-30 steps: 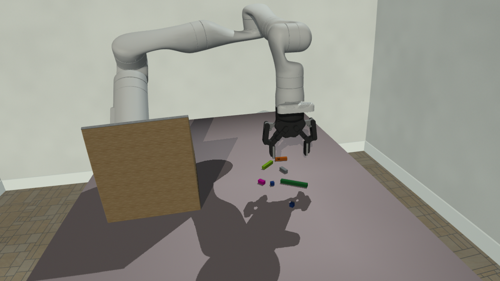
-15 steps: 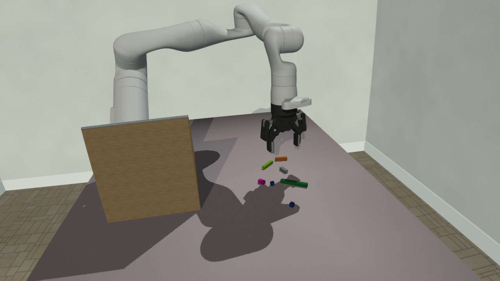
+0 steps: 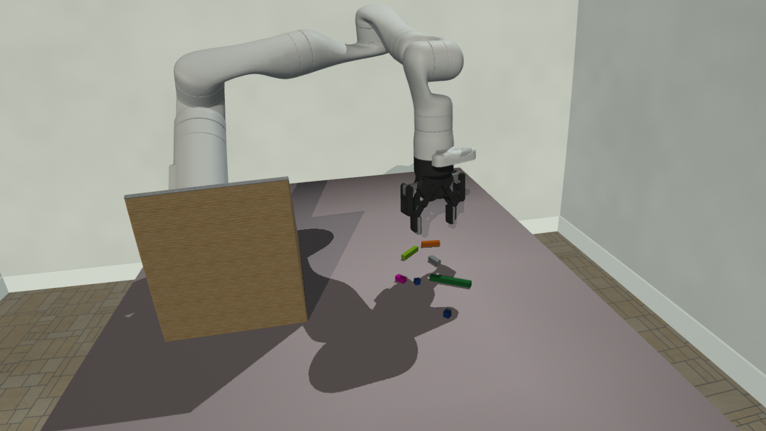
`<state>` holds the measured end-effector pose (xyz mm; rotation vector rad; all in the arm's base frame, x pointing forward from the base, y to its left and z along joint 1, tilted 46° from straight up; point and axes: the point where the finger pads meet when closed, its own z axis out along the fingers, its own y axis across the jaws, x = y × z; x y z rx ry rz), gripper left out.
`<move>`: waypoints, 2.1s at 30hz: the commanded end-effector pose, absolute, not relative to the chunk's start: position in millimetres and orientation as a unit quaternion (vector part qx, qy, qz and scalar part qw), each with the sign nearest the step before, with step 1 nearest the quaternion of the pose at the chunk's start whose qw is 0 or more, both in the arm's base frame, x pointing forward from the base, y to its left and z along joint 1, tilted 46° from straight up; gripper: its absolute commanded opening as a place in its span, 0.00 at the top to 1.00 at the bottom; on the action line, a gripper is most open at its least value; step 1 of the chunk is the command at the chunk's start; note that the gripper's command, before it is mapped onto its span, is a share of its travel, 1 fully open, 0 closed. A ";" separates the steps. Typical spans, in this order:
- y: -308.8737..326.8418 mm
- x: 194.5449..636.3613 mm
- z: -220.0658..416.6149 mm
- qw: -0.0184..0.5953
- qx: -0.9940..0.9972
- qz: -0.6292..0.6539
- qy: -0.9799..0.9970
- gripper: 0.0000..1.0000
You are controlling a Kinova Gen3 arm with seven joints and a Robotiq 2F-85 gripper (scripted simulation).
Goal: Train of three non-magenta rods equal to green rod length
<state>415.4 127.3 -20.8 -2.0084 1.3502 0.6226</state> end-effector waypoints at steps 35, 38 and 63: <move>127.1 416.0 -20.6 0.316 -0.763 0.235 0.513 0.76; 127.9 416.0 -21.4 0.316 -0.763 0.235 0.513 0.76; 148.6 415.1 -41.4 0.316 -0.763 0.234 0.513 0.76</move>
